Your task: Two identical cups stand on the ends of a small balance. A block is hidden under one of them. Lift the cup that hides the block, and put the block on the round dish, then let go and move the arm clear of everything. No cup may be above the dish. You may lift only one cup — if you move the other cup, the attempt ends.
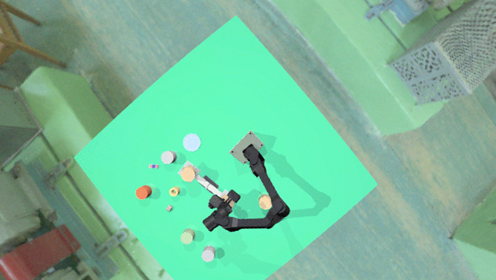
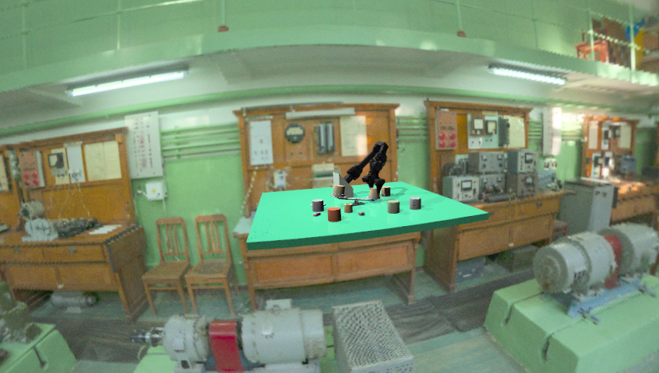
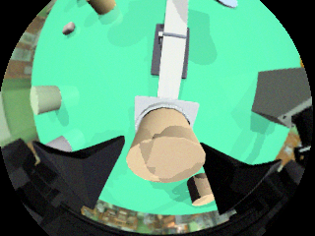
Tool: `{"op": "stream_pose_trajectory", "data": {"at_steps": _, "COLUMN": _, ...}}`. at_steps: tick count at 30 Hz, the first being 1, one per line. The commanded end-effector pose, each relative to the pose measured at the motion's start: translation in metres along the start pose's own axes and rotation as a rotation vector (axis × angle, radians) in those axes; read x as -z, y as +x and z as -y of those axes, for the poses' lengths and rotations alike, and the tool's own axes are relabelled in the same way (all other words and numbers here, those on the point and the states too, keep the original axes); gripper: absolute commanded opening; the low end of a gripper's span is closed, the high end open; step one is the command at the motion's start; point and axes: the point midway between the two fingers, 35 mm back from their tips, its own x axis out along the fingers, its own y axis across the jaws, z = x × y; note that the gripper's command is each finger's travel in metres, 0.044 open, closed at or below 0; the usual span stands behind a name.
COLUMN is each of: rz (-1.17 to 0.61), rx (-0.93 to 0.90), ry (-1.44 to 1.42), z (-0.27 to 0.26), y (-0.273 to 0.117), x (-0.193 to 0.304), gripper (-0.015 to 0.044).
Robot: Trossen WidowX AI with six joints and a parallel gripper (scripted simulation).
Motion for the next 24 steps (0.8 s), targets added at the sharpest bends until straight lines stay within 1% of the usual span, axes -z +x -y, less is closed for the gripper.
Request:
{"op": "stream_pose_trajectory", "data": {"at_steps": 1, "rz": -0.007, "rx": 0.004, "ry": 0.006, "z": 0.0021, "y": 0.0073, "x": 0.0005, "gripper": 0.0440}}
{"op": "stream_pose_trajectory", "data": {"at_steps": 8, "rz": -0.009, "rx": 0.004, "ry": 0.006, "z": 0.0030, "y": 0.0158, "x": 0.0012, "gripper": 0.0440}}
{"op": "stream_pose_trajectory", "data": {"at_steps": 10, "rz": -0.009, "rx": 0.004, "ry": 0.006, "z": 0.0030, "y": 0.0158, "x": 0.0012, "gripper": 0.0387}}
{"op": "stream_pose_trajectory", "data": {"at_steps": 22, "rz": -0.009, "rx": 0.004, "ry": 0.006, "z": 0.0030, "y": 0.0158, "x": 0.0012, "gripper": 0.0308}}
{"op": "stream_pose_trajectory", "data": {"at_steps": 24, "rz": -0.009, "rx": 0.004, "ry": 0.006, "z": 0.0030, "y": 0.0156, "x": 0.0011, "gripper": 0.0255}}
